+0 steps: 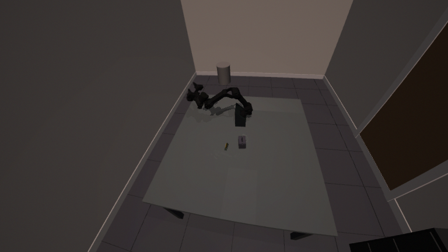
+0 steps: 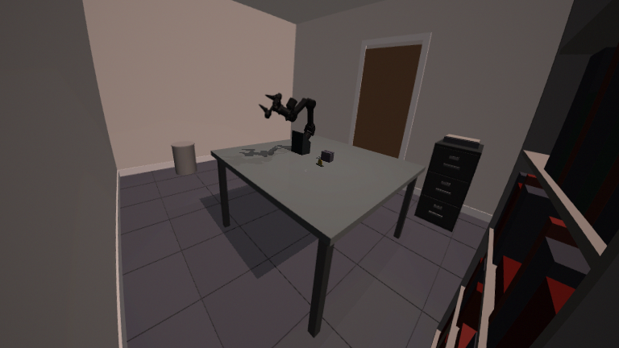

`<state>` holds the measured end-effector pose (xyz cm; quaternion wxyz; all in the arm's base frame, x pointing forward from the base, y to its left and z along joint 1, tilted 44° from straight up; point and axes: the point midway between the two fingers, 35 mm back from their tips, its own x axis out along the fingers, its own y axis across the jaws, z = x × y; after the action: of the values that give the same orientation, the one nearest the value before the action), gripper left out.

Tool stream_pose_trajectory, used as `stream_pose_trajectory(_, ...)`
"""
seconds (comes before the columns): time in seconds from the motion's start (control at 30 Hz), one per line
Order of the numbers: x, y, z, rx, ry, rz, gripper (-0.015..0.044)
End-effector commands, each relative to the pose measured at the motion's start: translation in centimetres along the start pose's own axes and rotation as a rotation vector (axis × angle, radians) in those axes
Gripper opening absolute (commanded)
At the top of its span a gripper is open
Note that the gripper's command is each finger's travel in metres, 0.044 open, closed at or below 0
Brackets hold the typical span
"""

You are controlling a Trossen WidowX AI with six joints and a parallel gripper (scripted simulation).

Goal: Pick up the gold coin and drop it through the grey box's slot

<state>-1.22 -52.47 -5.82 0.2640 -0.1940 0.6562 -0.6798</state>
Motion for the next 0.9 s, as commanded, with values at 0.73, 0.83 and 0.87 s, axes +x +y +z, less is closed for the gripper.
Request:
stream_pose_trajectory(0.73,-24.9,12.9,5.7,-0.487,-0.706,1.047,0.0161)
stream_pose_trajectory(0.83,-28.4,13.3,3.8,-0.549,-0.706,1.204,0.0161)
stream_pose_trajectory(0.87,-29.5,13.3,3.1,-0.569,-0.702,1.256,0.0161)
